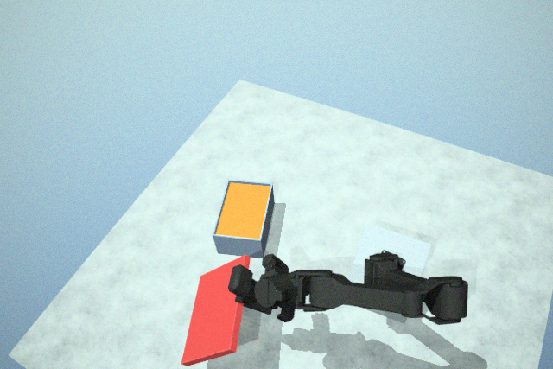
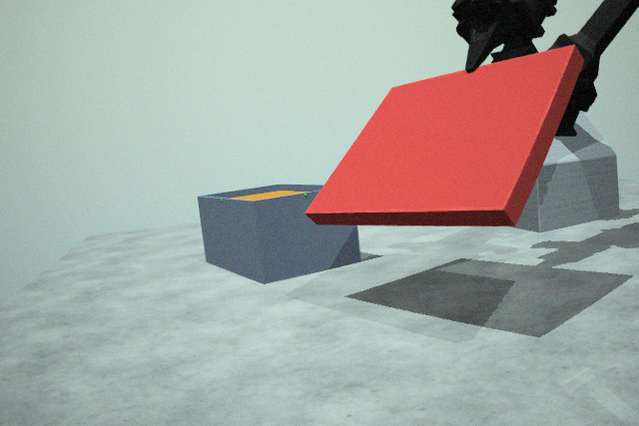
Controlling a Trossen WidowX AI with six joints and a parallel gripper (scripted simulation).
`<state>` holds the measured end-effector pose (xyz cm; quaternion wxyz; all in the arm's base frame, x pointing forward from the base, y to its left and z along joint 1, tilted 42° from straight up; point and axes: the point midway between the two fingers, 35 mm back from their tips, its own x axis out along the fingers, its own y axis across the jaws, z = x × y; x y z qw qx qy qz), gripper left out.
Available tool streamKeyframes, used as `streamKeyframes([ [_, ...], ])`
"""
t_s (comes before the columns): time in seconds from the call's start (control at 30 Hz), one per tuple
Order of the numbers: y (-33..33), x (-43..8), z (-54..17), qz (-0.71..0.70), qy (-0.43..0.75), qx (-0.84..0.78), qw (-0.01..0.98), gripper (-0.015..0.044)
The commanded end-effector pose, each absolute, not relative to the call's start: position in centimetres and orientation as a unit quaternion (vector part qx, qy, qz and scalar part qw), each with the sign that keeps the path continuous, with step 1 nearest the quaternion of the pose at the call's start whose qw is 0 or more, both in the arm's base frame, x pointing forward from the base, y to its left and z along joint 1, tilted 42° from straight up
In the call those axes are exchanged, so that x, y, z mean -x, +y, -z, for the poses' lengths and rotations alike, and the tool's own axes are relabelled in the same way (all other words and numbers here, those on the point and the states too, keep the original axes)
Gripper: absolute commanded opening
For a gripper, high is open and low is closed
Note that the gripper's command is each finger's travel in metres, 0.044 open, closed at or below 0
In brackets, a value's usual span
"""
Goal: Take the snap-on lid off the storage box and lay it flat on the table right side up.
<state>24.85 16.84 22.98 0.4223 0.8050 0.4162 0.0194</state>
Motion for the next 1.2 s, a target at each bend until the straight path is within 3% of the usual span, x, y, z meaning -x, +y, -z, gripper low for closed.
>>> streamKeyframes([
  [0.0, 16.9, -25.0, -22.6, -0.017, 0.411, -0.808, 0.422, 0.0000],
  [1.17, 18.8, -24.8, -20.6, -0.017, 0.411, -0.808, 0.421, 0.0000],
])
